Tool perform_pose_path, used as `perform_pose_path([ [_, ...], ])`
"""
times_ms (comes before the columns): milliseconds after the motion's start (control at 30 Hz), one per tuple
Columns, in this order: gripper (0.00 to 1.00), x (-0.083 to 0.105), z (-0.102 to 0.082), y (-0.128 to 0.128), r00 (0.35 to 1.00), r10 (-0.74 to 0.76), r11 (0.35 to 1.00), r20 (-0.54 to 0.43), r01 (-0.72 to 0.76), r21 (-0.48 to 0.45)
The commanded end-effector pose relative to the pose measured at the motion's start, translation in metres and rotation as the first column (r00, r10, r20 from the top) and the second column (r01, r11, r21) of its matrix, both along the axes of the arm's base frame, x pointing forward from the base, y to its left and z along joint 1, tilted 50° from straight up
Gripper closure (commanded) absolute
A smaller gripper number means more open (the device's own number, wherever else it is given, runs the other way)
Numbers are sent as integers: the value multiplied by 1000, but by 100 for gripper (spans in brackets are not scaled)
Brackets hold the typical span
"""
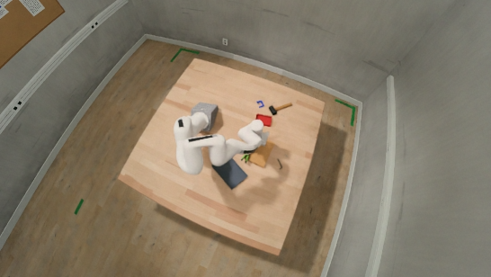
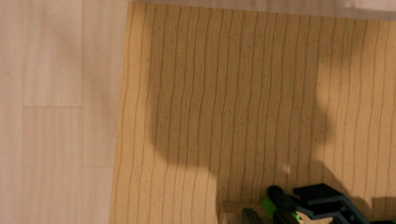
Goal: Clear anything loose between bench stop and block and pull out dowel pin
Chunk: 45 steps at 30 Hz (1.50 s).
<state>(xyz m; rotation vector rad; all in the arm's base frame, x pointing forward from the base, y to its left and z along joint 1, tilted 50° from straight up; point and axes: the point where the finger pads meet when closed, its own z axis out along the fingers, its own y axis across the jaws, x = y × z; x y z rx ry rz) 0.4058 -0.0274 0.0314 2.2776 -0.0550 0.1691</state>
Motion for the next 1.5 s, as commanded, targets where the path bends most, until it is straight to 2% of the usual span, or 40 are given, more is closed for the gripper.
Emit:
perform_pose_path([
  [0,100,1,1,1,1000,10,1000,-8,-10,0],
  [1467,100,1,1,1,988,100,995,-114,-101,-9],
])
